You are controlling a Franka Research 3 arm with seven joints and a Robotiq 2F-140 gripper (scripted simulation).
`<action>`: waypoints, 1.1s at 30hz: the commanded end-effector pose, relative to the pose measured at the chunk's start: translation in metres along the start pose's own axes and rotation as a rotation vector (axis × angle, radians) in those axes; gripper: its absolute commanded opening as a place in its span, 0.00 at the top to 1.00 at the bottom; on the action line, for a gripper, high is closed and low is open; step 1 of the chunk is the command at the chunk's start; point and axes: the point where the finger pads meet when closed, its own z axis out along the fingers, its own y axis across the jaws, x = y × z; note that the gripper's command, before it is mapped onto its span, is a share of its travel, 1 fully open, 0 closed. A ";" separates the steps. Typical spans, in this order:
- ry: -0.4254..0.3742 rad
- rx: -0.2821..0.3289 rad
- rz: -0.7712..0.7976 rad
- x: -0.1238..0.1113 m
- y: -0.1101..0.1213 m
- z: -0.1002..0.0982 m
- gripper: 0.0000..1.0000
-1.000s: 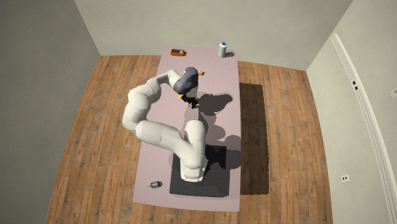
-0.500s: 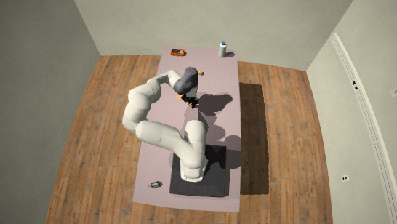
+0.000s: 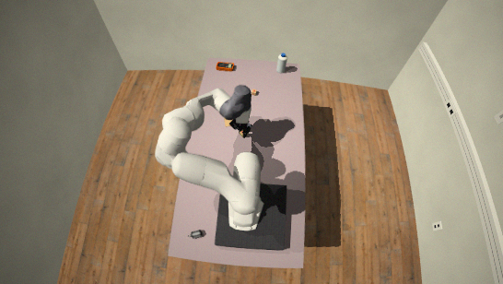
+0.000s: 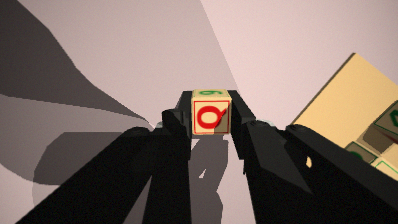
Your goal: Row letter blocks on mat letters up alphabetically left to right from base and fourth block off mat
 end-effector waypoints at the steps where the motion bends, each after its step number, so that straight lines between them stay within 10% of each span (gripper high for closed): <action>1: -0.002 -0.003 -0.003 -0.001 0.001 0.000 0.76; 9: -0.002 -0.003 -0.003 -0.001 0.001 -0.010 0.76; 21: -0.002 -0.003 -0.003 -0.001 0.001 -0.089 0.76; 33: -0.002 -0.003 -0.003 -0.001 0.001 -0.100 0.76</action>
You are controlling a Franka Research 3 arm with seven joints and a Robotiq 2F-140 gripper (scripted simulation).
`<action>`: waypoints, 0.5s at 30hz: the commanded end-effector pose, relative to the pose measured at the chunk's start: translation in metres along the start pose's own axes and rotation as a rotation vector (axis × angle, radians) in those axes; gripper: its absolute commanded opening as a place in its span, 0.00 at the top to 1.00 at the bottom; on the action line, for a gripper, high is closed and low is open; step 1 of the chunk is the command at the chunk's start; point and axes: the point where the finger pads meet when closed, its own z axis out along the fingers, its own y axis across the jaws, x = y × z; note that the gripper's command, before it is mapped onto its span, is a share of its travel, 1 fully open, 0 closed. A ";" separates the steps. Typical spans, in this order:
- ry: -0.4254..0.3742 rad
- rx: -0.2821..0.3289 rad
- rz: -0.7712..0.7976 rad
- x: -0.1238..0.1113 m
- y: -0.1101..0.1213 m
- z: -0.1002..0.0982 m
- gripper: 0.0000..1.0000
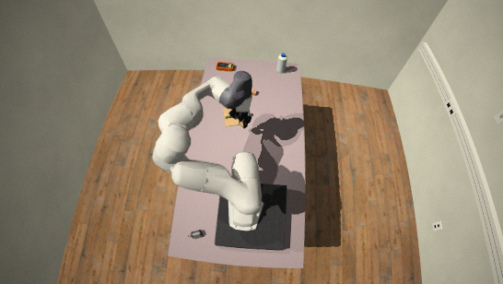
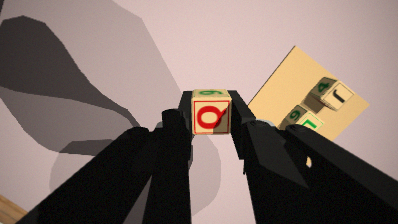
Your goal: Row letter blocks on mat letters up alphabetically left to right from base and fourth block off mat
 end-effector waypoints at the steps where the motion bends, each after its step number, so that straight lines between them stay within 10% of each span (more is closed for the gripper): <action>1: 0.010 0.006 0.014 0.004 -0.001 0.000 0.76; 15: 0.005 0.008 -0.209 -0.007 0.007 -0.003 0.76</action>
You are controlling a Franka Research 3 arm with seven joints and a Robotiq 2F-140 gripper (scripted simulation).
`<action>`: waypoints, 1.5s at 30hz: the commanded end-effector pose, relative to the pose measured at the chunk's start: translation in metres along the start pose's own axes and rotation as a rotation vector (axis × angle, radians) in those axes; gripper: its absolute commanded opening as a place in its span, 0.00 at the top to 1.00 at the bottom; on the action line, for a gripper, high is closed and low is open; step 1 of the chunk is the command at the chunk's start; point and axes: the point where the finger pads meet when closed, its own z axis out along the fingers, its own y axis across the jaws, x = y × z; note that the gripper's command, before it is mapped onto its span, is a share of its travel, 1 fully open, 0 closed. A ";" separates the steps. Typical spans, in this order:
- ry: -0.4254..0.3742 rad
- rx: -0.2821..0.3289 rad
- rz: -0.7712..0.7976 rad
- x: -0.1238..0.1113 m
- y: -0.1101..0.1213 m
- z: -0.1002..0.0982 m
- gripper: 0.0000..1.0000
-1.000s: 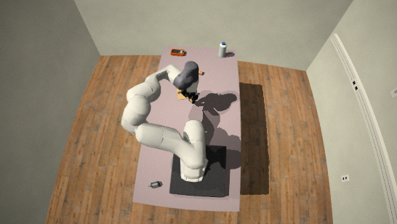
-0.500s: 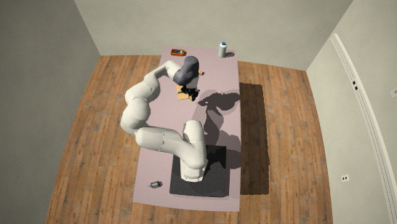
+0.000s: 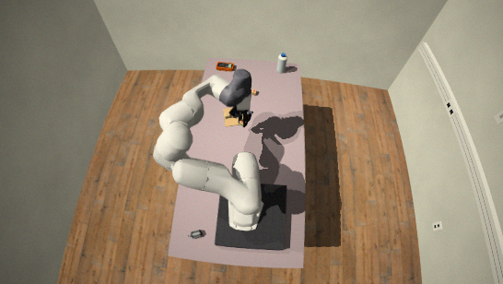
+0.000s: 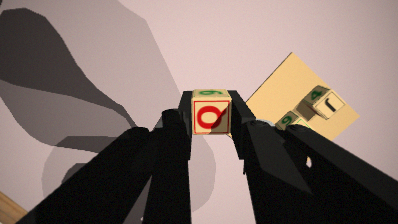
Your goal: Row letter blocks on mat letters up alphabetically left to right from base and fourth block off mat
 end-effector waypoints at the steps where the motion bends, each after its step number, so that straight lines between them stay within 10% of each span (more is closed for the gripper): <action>1: -0.005 0.003 -0.139 -0.006 0.001 -0.001 0.76; 45: -0.010 0.013 -0.764 -0.035 0.022 -0.006 0.76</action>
